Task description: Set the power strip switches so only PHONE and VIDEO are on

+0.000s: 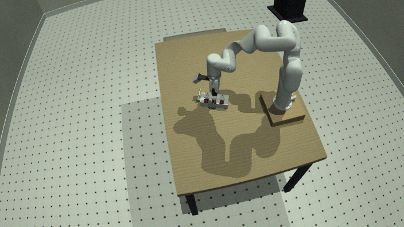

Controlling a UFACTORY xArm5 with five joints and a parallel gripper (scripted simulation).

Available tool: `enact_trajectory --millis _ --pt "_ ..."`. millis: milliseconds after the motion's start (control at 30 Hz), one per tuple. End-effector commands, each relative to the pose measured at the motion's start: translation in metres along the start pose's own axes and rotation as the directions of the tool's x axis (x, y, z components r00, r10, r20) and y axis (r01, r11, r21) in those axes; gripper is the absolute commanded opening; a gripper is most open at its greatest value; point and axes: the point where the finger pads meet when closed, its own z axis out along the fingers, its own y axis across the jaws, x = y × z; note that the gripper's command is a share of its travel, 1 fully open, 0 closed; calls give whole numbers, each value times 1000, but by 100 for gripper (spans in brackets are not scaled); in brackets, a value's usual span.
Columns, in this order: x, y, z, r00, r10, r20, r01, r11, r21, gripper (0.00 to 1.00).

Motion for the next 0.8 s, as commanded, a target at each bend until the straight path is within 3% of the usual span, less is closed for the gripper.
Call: enact_trajectory --millis 0,767 --pt "1 0 1 1000 0 -4 0 1000 0 0" --pt "1 1 26 1000 0 -4 0 1000 0 0"
